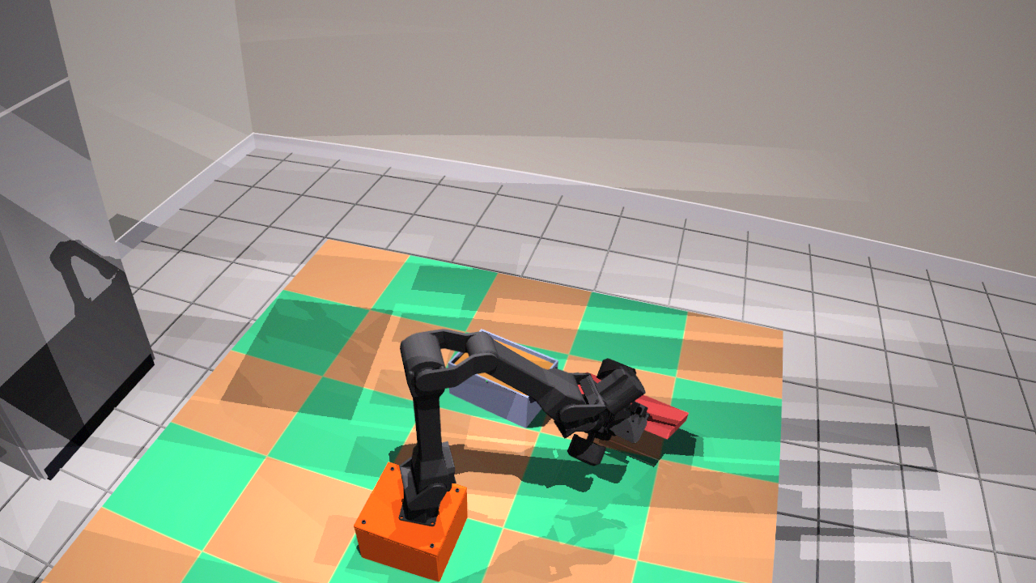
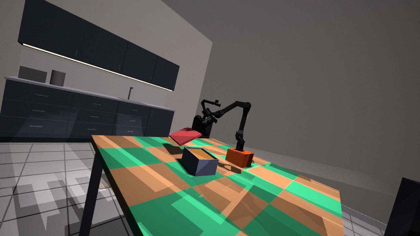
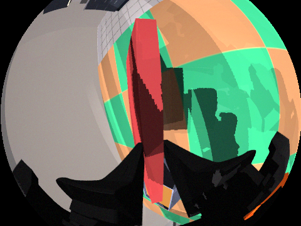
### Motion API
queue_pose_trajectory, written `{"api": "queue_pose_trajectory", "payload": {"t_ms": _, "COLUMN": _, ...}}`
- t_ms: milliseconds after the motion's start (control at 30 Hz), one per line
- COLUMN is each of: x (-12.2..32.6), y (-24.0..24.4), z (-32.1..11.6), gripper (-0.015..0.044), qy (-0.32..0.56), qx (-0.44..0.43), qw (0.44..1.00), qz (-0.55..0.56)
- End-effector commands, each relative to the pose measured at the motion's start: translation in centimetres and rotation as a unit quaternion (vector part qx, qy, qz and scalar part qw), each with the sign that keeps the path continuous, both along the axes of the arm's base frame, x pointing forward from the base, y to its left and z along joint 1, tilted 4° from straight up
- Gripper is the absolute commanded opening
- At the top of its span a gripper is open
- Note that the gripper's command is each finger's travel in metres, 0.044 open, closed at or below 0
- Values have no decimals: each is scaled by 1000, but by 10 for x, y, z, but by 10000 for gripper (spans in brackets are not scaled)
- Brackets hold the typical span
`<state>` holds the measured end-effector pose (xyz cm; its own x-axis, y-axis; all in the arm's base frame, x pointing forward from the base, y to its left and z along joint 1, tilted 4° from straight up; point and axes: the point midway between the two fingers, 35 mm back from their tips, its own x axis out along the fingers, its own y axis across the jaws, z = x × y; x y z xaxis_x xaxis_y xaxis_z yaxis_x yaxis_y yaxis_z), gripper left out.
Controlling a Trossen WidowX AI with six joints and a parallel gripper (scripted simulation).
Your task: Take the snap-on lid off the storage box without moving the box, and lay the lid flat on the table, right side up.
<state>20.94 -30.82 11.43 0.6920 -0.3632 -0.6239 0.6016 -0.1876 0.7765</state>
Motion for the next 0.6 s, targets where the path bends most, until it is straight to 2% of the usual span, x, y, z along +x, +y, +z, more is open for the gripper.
{"api": "queue_pose_trajectory", "payload": {"t_ms": 0, "x": 0, "y": 1, "z": -4, "gripper": 0, "qy": -2, "qx": 0, "qw": 1000, "qz": 3}}
{"api": "queue_pose_trajectory", "payload": {"t_ms": 567, "x": 0, "y": 0, "z": -17, "gripper": 0, "qy": -2, "qx": 0, "qw": 1000, "qz": 3}}
